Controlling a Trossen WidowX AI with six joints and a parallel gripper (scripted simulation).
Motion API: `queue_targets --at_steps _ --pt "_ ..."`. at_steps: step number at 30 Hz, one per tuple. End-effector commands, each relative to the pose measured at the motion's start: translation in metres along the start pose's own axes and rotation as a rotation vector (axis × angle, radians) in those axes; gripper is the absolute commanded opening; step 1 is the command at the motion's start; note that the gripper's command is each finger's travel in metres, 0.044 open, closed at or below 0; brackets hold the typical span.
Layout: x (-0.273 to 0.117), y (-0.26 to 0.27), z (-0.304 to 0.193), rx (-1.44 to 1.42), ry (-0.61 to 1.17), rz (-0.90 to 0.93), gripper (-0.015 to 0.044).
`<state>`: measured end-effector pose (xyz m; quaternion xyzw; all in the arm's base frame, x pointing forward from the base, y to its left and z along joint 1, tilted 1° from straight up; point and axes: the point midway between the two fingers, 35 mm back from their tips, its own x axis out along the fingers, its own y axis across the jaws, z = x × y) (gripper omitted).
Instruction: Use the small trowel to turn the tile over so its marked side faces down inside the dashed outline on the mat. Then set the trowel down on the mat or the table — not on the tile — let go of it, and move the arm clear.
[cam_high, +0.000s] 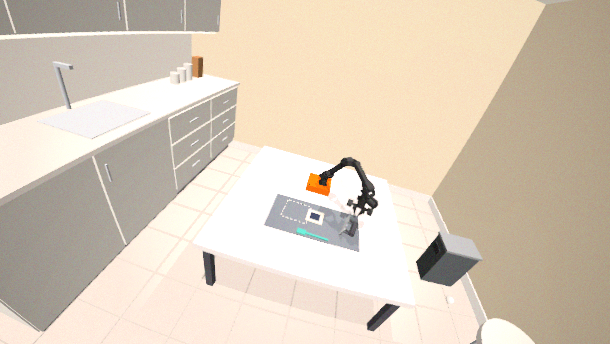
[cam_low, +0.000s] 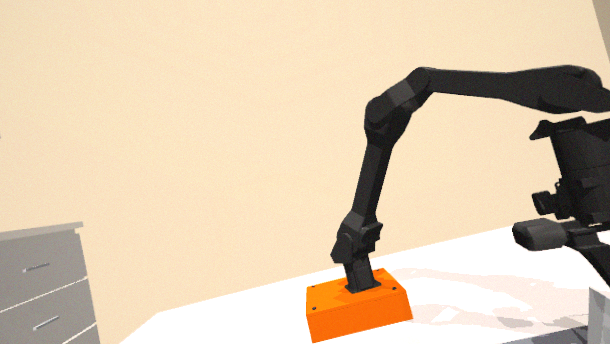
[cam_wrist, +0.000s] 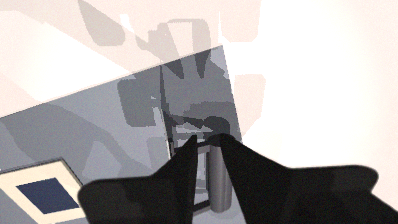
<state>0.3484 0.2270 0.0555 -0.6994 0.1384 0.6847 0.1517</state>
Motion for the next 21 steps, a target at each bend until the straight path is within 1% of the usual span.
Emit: queue_targets --at_steps 1,21 --pt "0.002 0.004 0.001 -0.004 -0.003 0.000 0.0100" --pt "0.002 0.041 0.000 -0.004 -0.003 0.003 0.0100"
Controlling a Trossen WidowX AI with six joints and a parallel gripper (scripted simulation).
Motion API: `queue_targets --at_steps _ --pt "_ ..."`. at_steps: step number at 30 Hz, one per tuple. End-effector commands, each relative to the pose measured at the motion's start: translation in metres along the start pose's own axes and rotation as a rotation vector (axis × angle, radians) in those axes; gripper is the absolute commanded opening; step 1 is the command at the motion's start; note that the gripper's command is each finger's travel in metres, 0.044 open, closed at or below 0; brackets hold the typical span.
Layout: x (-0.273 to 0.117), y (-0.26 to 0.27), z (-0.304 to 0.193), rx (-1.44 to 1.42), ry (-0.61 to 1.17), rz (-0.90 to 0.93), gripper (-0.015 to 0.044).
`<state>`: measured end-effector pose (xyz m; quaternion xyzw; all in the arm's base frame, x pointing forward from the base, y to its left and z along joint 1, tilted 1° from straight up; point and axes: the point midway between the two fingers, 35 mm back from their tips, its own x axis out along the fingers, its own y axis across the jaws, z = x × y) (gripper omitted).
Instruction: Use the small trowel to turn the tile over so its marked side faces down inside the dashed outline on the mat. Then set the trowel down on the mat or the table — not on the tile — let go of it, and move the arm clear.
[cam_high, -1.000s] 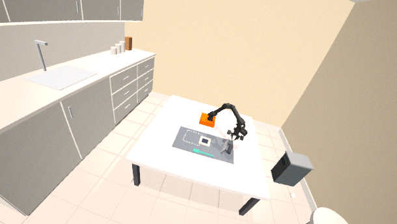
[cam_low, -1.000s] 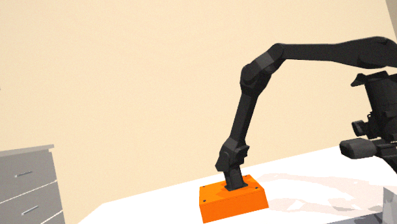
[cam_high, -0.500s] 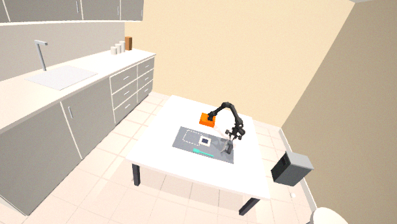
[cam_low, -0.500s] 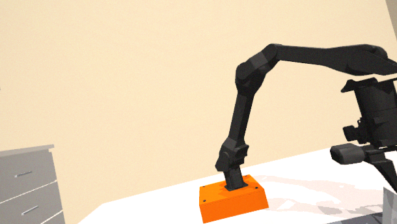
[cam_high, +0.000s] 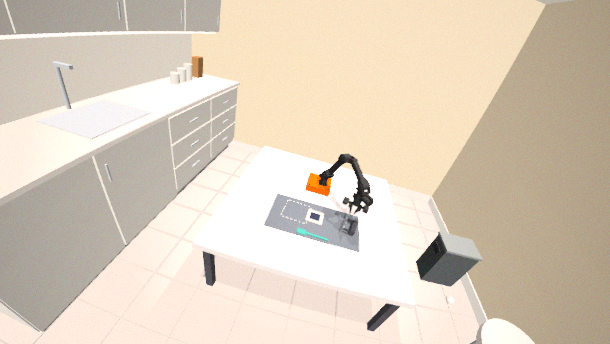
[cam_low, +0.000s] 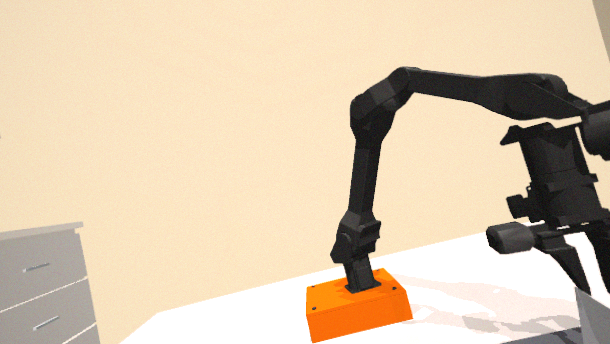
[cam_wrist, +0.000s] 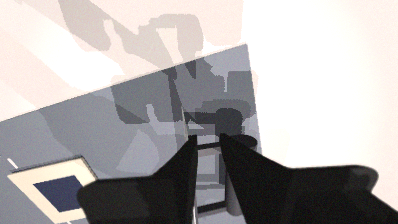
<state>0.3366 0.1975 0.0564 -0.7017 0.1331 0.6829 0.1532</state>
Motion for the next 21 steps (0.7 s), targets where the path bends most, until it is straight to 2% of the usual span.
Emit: queue_targets --at_steps 1,21 --pt "0.004 0.011 0.001 0.001 -0.007 0.013 0.0100" --pt "0.004 0.048 0.000 0.001 -0.007 0.017 0.0100"
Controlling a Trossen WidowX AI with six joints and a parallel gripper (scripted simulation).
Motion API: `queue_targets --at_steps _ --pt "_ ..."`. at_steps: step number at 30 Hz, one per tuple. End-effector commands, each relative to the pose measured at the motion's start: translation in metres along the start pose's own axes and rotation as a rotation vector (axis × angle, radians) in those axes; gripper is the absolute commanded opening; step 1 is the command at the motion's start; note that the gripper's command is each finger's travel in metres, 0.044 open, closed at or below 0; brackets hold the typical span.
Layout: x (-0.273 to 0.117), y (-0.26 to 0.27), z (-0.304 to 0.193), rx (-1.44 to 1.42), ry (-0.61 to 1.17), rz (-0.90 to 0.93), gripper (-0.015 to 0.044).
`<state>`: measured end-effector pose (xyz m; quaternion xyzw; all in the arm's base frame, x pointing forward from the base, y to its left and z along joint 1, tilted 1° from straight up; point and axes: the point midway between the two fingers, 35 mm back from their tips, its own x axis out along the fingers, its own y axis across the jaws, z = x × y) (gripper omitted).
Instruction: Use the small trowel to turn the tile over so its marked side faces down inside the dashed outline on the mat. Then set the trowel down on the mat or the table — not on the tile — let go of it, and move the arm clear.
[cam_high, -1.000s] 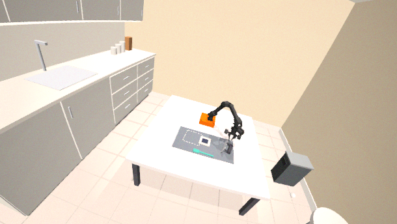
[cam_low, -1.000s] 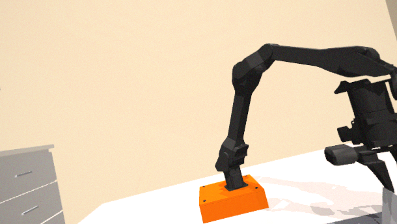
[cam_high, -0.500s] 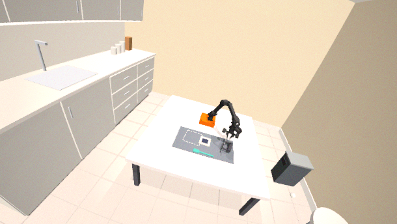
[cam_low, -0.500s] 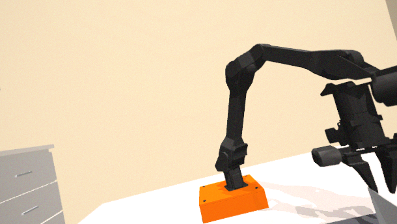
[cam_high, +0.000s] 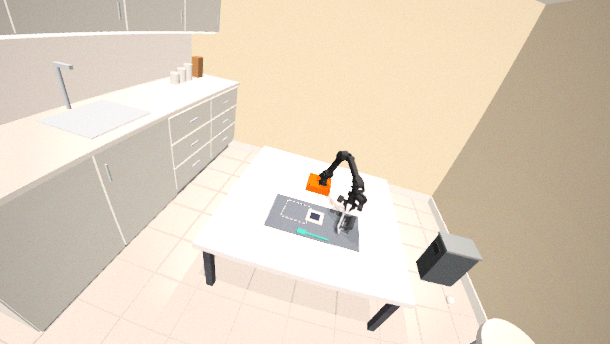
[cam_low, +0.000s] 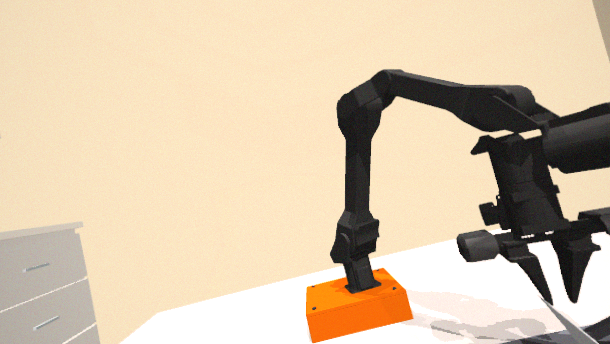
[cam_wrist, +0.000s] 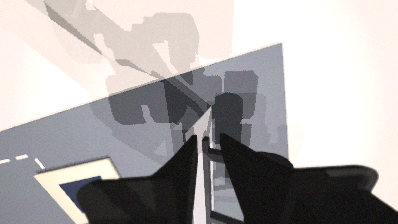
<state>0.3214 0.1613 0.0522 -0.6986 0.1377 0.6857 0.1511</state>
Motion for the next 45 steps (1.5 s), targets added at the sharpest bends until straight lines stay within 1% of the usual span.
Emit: queue_targets --at_steps 1,11,12,21,45 --pt "0.001 0.011 0.001 -0.003 0.000 0.006 0.0100" --pt "0.001 0.032 0.001 -0.003 0.000 0.008 0.0100" --pt "0.000 0.024 0.000 0.001 -0.001 0.003 0.0100" --pt "0.000 0.025 0.000 -0.001 -0.002 0.004 0.0100" --pt "-0.019 -0.060 0.001 -0.002 -0.001 -0.001 0.0100"
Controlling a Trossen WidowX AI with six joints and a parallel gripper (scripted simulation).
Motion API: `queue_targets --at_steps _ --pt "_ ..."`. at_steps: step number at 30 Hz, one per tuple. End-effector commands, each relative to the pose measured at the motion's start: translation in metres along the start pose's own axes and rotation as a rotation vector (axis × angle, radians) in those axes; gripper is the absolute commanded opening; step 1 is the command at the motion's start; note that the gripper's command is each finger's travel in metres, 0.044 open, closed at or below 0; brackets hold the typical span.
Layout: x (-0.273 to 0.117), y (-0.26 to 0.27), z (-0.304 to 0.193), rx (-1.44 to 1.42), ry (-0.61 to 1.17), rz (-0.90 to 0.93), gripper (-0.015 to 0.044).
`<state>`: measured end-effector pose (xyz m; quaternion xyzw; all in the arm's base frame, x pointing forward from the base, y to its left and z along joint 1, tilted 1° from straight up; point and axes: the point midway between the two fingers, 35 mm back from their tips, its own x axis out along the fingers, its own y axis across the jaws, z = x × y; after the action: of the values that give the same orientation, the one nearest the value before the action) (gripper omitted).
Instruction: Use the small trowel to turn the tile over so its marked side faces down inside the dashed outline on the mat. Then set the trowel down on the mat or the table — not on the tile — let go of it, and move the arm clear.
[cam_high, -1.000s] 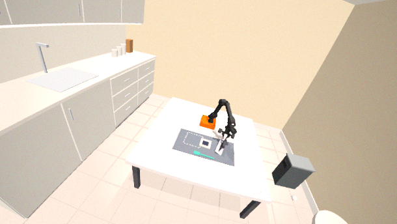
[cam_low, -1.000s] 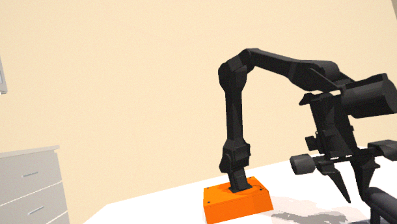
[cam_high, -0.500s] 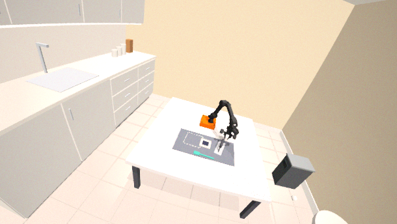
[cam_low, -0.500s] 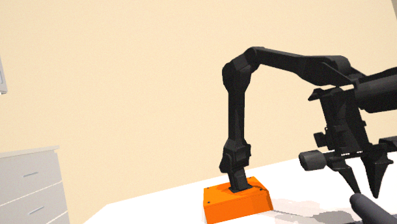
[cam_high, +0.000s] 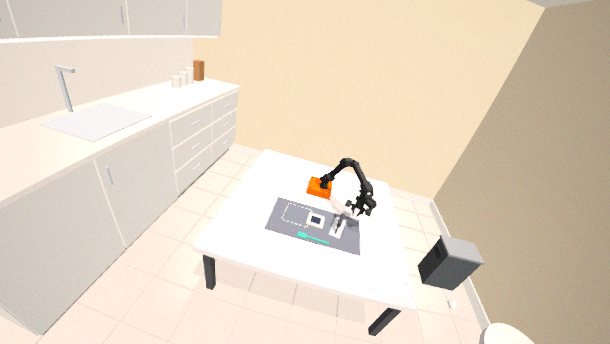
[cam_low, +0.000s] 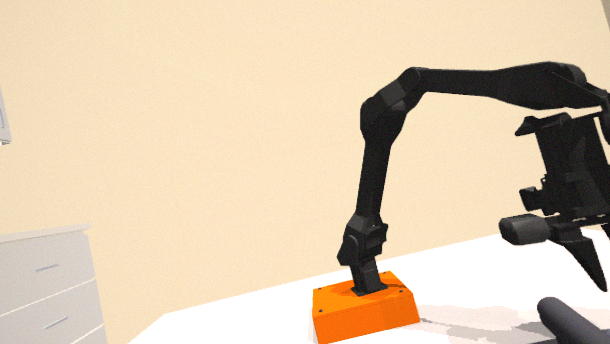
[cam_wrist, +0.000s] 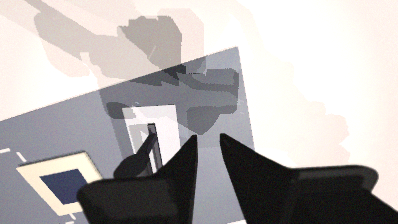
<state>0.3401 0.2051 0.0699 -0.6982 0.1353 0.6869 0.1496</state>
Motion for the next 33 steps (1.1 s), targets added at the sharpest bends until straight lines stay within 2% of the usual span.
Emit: queue_targets --at_steps 1,18,22,33 --pt "-0.0026 -0.0151 0.0015 0.003 0.002 0.000 0.0100" --pt "-0.0031 -0.0172 0.0032 -0.004 0.001 -0.003 0.0100" --pt "-0.0031 -0.0171 0.0031 -0.003 0.002 -0.003 0.0000" --pt "-0.0031 -0.0171 0.0031 -0.003 0.002 -0.003 0.0000"
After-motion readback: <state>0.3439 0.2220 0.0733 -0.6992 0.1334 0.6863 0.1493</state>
